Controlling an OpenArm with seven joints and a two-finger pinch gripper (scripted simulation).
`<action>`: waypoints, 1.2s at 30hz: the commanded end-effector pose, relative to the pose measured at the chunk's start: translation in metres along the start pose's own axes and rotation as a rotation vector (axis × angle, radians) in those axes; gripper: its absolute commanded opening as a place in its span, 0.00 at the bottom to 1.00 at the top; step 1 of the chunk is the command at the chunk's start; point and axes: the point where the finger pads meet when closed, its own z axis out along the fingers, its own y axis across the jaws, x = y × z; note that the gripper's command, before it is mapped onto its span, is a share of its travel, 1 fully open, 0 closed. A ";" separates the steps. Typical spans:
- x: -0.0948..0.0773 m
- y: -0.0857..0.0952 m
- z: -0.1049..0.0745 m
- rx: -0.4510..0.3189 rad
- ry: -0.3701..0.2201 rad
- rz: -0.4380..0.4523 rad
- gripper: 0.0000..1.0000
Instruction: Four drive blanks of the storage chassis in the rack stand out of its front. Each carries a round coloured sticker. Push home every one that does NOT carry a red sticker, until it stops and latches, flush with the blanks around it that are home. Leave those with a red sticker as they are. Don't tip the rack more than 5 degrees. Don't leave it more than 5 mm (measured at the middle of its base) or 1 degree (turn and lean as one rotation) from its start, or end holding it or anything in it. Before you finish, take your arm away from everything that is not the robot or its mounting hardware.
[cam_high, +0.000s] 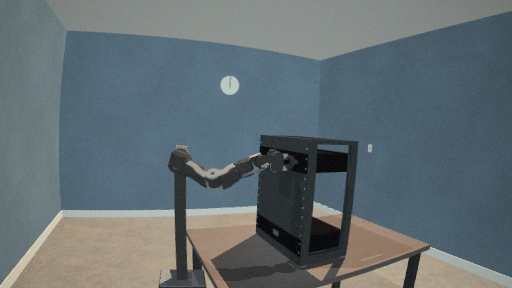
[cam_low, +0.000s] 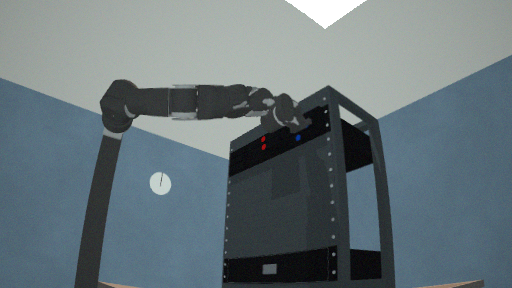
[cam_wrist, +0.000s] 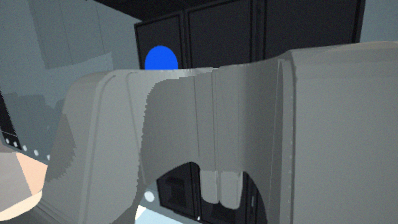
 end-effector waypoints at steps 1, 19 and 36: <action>0.002 0.004 -0.002 -0.011 0.003 0.004 0.00; 0.002 0.004 -0.083 -0.013 0.003 0.003 0.00; 0.002 0.004 -0.106 -0.012 0.001 0.004 0.00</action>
